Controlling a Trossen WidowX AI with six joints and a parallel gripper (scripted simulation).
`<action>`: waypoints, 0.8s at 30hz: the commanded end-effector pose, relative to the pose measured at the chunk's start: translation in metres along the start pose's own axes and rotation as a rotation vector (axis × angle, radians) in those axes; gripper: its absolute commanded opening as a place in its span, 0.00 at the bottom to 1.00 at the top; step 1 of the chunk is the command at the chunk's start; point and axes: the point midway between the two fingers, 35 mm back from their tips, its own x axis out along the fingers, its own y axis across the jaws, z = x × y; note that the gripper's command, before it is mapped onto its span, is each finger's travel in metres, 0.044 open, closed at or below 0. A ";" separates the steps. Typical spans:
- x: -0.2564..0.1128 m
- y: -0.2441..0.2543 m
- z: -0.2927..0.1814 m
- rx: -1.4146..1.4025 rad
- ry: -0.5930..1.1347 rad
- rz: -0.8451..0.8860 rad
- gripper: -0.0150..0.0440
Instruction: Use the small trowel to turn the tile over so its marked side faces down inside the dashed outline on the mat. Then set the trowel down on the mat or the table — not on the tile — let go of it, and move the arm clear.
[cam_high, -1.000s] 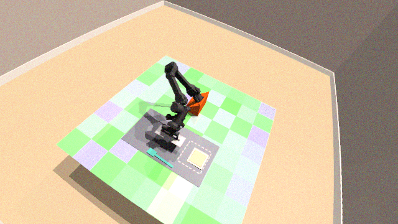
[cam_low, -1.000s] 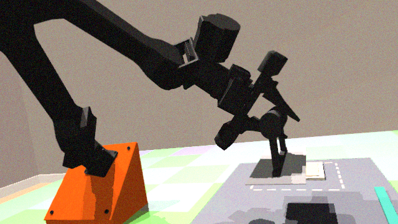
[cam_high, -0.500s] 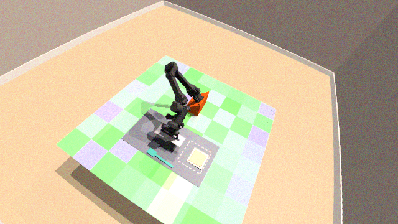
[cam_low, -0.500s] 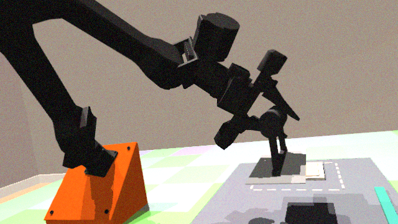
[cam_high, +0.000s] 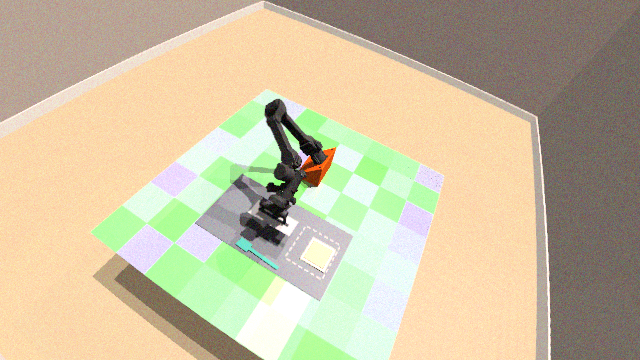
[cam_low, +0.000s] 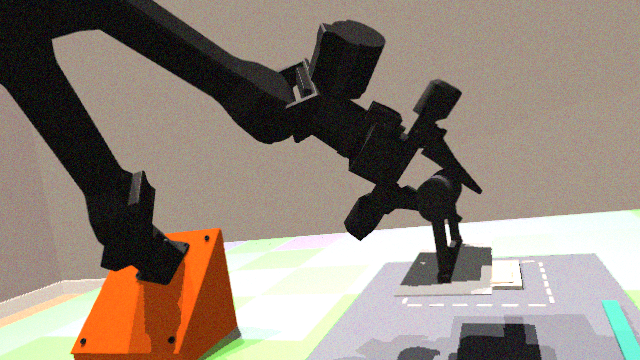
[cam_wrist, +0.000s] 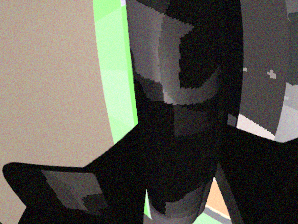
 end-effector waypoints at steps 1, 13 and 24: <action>-0.002 0.003 0.000 -0.003 0.005 0.011 0.25; 0.031 0.001 0.022 -0.225 0.098 -0.099 0.25; 0.055 -0.006 0.056 -0.415 0.226 -0.181 0.25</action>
